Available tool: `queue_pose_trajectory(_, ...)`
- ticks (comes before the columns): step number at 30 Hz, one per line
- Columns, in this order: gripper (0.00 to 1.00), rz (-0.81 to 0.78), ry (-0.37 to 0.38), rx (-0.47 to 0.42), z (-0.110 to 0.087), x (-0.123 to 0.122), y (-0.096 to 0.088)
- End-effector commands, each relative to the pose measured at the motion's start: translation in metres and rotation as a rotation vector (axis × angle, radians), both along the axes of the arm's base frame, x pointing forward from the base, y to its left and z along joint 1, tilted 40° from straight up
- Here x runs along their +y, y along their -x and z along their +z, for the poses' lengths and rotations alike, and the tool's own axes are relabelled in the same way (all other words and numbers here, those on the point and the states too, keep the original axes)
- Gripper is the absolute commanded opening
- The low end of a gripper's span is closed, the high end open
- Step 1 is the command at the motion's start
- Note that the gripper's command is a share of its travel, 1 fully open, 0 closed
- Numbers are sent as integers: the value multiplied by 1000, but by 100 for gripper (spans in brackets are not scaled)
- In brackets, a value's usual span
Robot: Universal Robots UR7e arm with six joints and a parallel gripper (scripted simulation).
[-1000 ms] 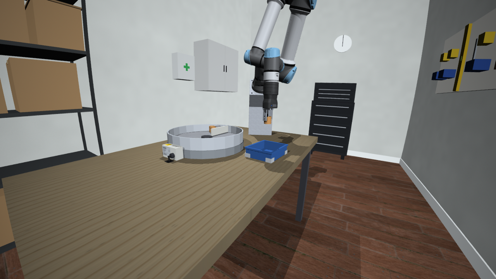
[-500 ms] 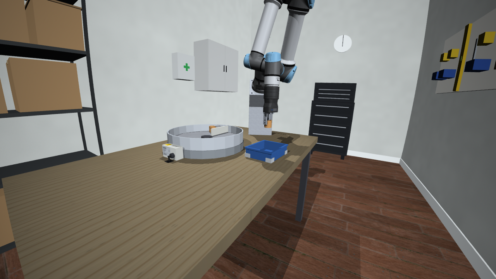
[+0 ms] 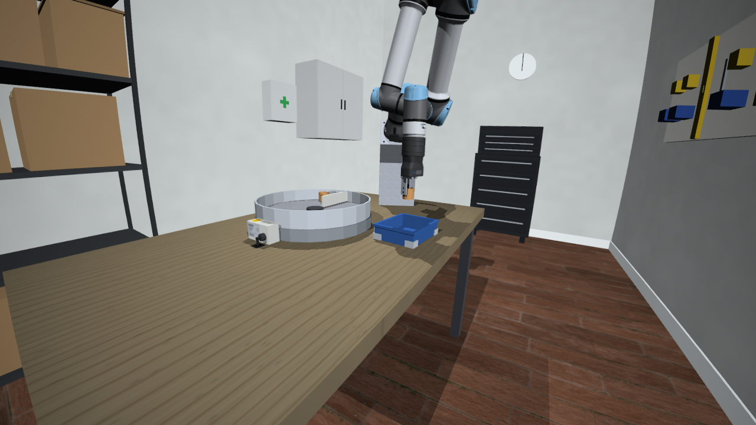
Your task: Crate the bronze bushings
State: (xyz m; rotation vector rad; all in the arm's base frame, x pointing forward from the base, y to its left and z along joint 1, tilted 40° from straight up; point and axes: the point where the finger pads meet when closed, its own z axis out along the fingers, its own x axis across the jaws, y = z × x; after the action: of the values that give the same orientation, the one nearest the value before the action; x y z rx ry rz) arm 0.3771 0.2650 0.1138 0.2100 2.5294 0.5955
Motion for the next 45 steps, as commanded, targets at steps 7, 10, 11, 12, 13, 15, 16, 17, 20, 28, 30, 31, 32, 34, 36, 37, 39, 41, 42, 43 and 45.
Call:
queue_pose_trajectory(7,0,-1,0,0,-8,4,-6)
queue_pose_trajectory(10,0,-1,0,0,-8,4,-6)
queue_pose_trajectory(11,0,-1,0,0,-8,4,-6)
queue_pose_trajectory(12,0,-2,0,0,-11,5,-8)
queue_pose_trajectory(13,0,-2,0,0,-15,7,-11)
queue_pose_trajectory(15,0,-3,0,1,-22,10,-15)
queue_pose_trajectory(16,0,-3,0,1,-25,12,-18)
queue_pose_trajectory(17,0,-3,0,1,-25,12,-18)
queue_pose_trajectory(20,0,-3,0,1,-25,12,-18)
queue_pose_trajectory(28,0,-3,0,1,-25,12,-18)
queue_pose_trajectory(30,0,-3,0,2,-33,15,-23)
queue_pose_trajectory(31,0,-4,0,2,-36,17,-25)
queue_pose_trajectory(32,0,-4,0,2,-40,19,-28)
queue_pose_trajectory(34,0,-4,0,2,-43,20,-30)
queue_pose_trajectory(36,0,-4,0,2,-43,20,-30)
queue_pose_trajectory(37,0,-4,0,2,-43,20,-30)
queue_pose_trajectory(39,0,-4,0,2,-43,20,-30)
queue_pose_trajectory(41,0,-4,0,2,-43,20,-30)
queue_pose_trajectory(42,0,-4,0,2,-43,20,-30)
queue_pose_trajectory(43,0,-4,0,2,-43,20,-30)
queue_pose_trajectory(45,0,-4,0,2,-43,20,-30)
